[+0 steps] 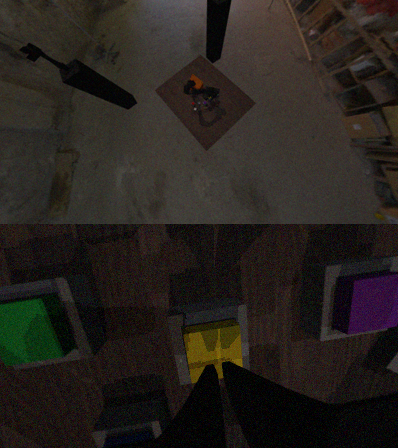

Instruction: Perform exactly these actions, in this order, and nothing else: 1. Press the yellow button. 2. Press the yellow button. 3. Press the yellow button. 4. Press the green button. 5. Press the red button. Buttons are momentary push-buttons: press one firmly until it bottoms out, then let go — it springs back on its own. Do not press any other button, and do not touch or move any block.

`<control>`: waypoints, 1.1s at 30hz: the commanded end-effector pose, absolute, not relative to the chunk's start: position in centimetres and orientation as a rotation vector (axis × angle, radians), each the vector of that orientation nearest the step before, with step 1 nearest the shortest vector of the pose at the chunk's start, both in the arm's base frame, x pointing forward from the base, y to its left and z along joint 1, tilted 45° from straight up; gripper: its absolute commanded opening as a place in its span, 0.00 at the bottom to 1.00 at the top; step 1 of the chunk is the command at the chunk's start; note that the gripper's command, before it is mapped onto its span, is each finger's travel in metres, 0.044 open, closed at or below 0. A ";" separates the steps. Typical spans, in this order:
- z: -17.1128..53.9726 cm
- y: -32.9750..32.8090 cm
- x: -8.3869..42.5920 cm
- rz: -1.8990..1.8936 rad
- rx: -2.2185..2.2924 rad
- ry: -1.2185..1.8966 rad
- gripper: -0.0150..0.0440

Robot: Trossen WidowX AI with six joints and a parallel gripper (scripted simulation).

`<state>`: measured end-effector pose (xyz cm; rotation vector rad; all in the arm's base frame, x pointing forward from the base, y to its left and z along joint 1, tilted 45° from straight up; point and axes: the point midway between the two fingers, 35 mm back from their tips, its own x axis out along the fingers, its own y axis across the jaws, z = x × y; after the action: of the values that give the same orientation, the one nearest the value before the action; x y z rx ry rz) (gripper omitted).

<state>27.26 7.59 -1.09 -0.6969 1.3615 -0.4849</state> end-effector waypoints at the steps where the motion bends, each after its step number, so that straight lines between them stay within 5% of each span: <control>1: -0.1 8.5 27.3 -0.483 -0.679 1.351 0.29; 33: -2.6 6.1 27.9 -0.484 -0.680 1.350 0.29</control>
<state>27.97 6.25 -2.44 -0.6691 1.3472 -0.4856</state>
